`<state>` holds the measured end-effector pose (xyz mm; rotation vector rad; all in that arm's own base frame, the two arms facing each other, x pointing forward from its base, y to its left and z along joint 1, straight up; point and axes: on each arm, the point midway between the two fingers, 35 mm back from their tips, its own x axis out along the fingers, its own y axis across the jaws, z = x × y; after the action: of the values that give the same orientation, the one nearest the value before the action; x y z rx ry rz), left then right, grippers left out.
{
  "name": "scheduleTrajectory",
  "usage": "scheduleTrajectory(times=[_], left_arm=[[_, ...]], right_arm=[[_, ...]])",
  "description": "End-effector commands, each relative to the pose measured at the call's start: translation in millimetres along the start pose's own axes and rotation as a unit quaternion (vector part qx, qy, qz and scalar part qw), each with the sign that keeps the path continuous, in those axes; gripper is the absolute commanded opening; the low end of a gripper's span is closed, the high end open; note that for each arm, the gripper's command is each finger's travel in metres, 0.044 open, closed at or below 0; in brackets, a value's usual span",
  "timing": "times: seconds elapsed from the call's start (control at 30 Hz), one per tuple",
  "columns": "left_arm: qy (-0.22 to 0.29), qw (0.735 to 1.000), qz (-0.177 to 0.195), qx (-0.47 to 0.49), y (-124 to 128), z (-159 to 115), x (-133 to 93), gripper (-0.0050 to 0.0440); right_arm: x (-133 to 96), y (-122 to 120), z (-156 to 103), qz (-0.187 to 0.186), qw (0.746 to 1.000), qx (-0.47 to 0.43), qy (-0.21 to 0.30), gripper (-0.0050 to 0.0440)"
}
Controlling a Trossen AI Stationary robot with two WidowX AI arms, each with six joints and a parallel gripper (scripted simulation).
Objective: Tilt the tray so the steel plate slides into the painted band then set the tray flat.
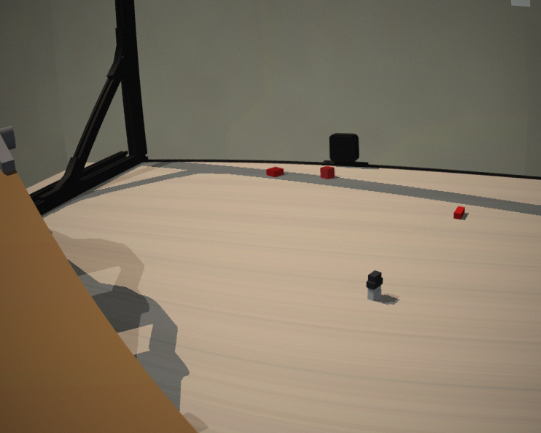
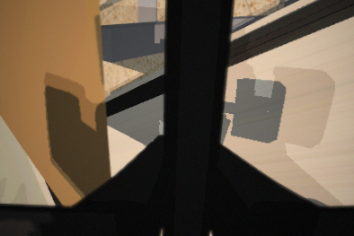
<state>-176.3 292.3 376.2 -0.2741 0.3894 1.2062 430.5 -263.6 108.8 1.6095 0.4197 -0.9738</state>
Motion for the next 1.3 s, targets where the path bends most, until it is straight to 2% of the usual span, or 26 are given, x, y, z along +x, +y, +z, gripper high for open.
scheduleTrajectory(times=[0.0, 1.27], left_arm=[[0.0, 1.0, 0.0, 0.0, -0.2, 0.1, -0.1, 0.044], [0.0, 1.0, 0.0, 0.0, -0.2, 0.1, -0.1, 0.044]], right_arm=[[-17.4, 27.0, 0.8, 0.039, 0.999, -0.001, -0.002, 0.0], [-34.0, 48.0, 0.7, 0.063, 0.998, -0.001, -0.002, 0.0]])
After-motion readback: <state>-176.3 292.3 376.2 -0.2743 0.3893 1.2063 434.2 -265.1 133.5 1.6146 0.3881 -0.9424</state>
